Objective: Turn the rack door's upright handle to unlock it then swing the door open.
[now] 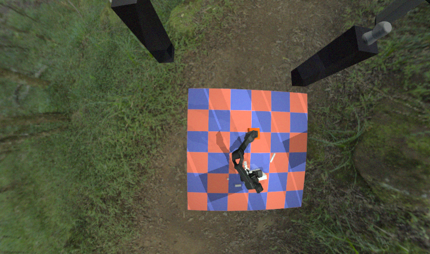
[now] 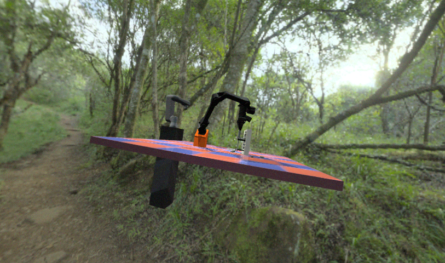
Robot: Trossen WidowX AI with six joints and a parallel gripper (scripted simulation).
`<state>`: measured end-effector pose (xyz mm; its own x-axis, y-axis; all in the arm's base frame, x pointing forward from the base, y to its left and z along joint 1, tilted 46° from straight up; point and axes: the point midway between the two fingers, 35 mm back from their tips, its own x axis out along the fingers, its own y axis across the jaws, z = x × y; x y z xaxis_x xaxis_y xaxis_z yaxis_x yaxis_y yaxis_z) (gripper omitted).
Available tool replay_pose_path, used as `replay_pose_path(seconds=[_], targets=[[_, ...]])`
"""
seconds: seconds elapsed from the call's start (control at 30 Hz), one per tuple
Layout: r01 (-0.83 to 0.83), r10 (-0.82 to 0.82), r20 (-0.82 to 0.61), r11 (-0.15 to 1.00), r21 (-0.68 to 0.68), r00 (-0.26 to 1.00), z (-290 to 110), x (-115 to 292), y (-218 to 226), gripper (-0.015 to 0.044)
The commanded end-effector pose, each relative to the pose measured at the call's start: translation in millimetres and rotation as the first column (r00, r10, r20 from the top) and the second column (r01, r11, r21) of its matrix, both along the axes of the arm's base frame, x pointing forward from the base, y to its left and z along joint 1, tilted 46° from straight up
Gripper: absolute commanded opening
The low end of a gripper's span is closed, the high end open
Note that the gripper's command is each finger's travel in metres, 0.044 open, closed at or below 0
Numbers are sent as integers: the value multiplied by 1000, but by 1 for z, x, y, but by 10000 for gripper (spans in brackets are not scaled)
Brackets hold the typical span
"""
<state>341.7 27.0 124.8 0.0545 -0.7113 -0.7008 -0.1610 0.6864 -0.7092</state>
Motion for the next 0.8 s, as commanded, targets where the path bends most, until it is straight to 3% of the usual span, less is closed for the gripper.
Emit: replay_pose_path(seconds=[0.0,0.77], targets=[[-1,1,1,1000,-2,1000,-3,1,-6,297],[5,-5,0,1000,5,1000,-27,0,-31,297]])
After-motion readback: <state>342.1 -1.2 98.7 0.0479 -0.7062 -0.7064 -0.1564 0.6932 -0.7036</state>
